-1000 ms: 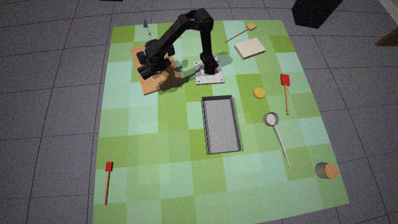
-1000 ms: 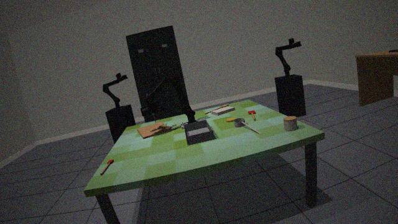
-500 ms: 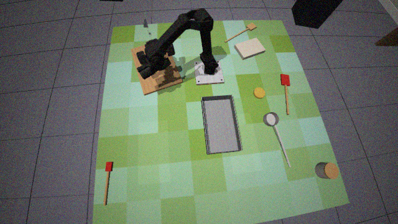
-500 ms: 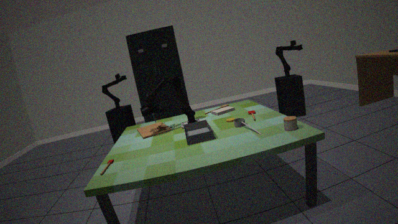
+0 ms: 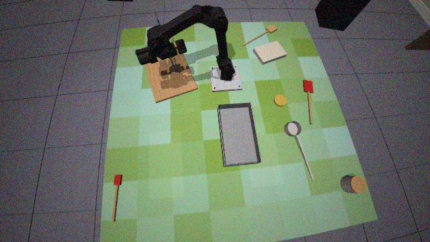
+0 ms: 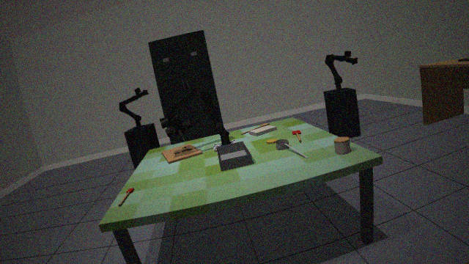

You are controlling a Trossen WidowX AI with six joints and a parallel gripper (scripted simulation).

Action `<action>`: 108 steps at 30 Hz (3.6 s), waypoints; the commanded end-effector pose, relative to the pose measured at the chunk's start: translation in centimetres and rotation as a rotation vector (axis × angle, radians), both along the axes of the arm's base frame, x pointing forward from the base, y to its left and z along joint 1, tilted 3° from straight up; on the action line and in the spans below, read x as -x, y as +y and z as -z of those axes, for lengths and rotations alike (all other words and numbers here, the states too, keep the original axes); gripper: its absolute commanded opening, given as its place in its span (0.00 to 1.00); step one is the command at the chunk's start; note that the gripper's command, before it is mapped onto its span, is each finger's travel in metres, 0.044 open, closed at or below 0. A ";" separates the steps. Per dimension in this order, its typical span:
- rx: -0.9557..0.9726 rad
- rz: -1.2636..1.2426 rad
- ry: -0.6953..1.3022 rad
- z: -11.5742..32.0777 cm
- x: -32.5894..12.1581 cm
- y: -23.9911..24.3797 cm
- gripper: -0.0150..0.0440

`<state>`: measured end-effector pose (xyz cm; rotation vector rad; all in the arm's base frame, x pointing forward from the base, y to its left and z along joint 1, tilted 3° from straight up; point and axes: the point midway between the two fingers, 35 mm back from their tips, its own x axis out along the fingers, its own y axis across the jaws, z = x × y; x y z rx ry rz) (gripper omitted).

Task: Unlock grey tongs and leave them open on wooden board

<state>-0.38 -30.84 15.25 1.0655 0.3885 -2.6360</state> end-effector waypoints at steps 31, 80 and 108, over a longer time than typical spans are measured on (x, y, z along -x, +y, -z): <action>-0.149 -0.068 -0.720 -3.9 0.2 -1.3 0.00; -0.151 -0.068 -0.717 3.9 0.6 -2.1 0.00; -0.155 -0.061 -0.717 7.4 0.7 -1.7 0.04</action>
